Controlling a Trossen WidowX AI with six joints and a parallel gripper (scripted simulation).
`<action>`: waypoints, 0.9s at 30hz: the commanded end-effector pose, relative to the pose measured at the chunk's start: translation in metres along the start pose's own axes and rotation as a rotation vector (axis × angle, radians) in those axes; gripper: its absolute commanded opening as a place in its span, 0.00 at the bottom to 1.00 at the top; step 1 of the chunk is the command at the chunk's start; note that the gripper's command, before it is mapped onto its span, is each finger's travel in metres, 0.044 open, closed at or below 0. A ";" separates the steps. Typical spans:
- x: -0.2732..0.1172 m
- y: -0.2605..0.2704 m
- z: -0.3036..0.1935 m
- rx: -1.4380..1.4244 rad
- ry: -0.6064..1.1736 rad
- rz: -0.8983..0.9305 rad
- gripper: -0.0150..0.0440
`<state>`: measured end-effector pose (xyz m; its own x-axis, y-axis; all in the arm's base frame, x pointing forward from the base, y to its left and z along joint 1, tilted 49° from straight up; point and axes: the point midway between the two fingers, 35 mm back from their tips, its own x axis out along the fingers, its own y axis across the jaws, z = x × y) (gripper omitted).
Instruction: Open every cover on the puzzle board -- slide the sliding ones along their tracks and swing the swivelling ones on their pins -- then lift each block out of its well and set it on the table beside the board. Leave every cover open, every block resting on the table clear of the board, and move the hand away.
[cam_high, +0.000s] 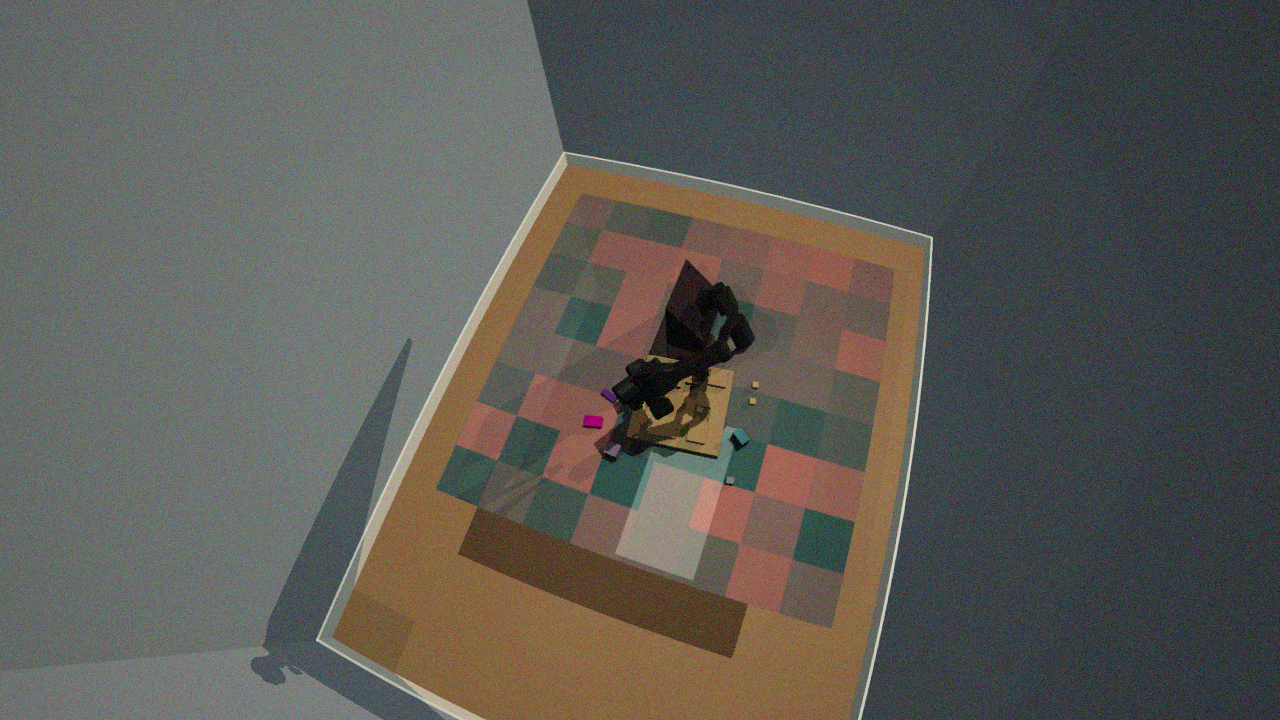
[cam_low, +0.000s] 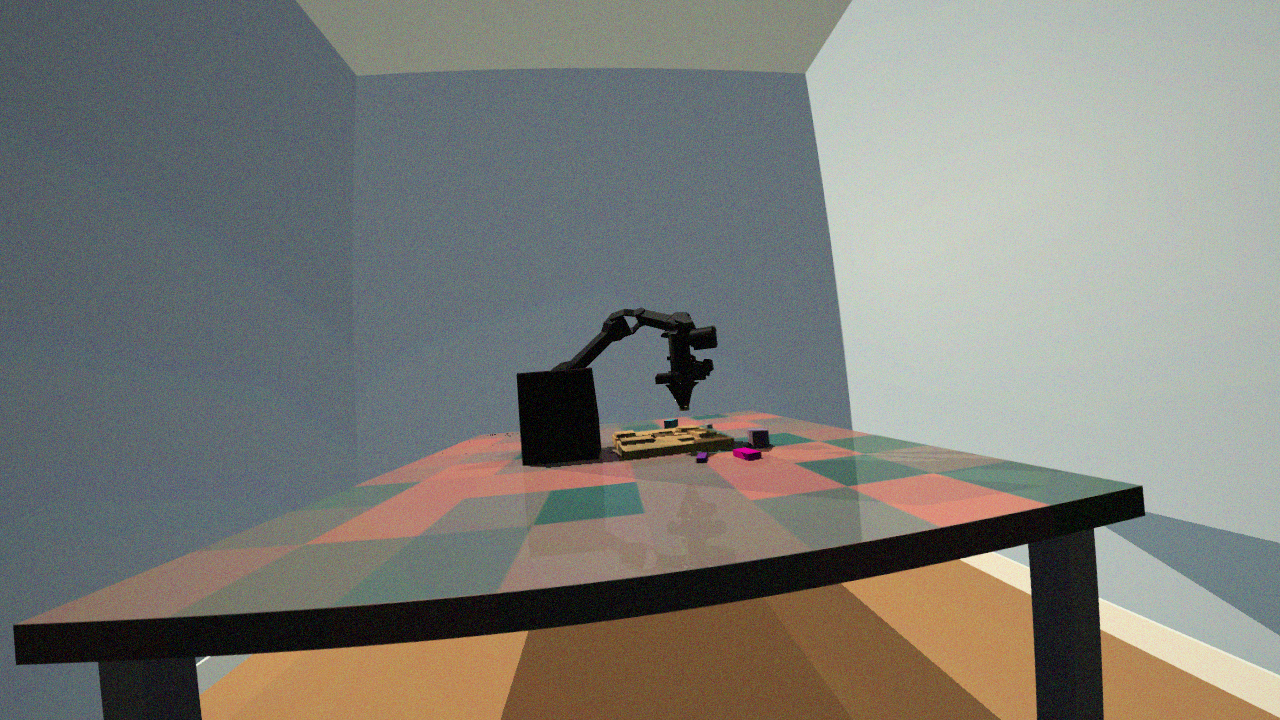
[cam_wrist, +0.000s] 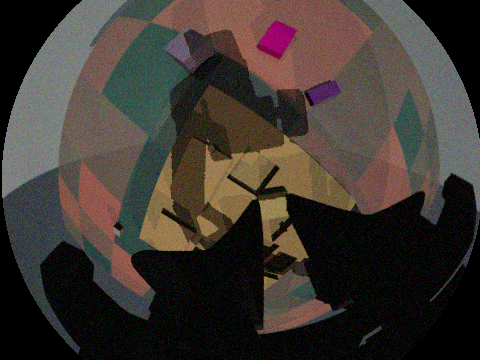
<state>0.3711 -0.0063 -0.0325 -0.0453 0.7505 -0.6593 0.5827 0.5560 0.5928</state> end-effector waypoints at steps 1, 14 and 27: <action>-0.004 -0.012 0.006 -0.001 -0.007 -0.004 0.39; -0.007 -0.061 0.021 0.001 -0.015 -0.012 0.39; -0.007 -0.111 0.029 0.001 -0.015 -0.013 0.39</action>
<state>0.3360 -0.0761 -0.0973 -0.0394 0.7390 -0.6725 0.5848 0.5628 0.5842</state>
